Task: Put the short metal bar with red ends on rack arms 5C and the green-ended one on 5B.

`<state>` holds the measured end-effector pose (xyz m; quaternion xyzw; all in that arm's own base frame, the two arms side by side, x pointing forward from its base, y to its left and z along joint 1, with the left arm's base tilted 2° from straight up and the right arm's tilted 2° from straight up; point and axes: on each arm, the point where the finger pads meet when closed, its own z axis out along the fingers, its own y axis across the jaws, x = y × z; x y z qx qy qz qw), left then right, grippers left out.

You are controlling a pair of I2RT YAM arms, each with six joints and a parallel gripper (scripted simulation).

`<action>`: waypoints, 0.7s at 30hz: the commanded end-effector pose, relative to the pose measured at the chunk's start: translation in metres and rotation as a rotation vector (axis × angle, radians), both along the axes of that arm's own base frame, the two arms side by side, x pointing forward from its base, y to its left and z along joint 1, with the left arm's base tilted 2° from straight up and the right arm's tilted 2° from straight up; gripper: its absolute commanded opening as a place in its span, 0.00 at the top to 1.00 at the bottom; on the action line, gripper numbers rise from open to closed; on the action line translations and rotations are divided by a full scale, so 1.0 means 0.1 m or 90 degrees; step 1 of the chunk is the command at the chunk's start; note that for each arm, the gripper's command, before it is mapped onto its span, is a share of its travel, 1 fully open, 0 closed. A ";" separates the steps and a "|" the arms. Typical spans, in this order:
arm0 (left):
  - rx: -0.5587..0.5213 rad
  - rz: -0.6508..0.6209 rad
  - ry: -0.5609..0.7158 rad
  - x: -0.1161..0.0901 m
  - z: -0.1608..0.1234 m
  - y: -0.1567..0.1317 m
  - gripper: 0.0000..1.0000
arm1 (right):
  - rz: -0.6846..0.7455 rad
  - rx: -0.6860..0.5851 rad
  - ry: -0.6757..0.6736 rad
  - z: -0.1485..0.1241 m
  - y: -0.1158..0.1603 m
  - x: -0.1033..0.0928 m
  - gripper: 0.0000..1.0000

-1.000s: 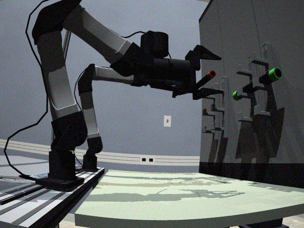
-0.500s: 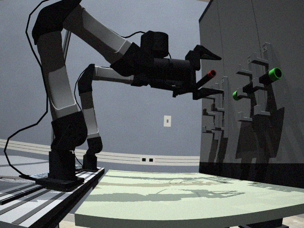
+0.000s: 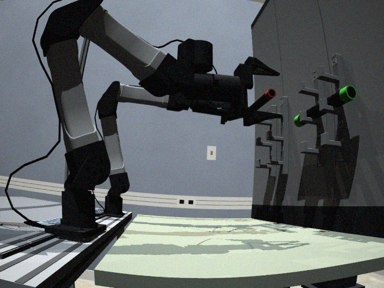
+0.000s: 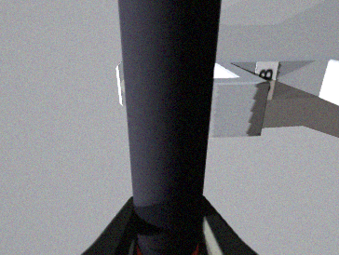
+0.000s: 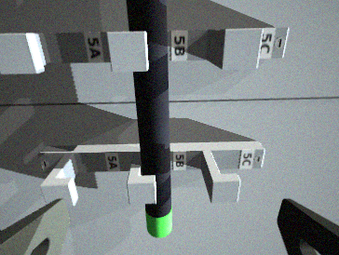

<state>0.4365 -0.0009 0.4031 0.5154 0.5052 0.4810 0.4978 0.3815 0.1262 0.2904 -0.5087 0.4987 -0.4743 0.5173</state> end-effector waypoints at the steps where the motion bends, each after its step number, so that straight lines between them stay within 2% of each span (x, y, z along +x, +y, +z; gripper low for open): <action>1: -0.008 0.012 -0.049 -0.03 0.14 -0.04 1.00 | -0.006 -0.011 0.008 -0.11 -0.01 0.00 0.00; 21: -0.008 0.012 -0.049 -0.03 -0.06 -0.38 1.00 | -0.006 -0.011 0.008 -0.11 -0.01 0.00 0.00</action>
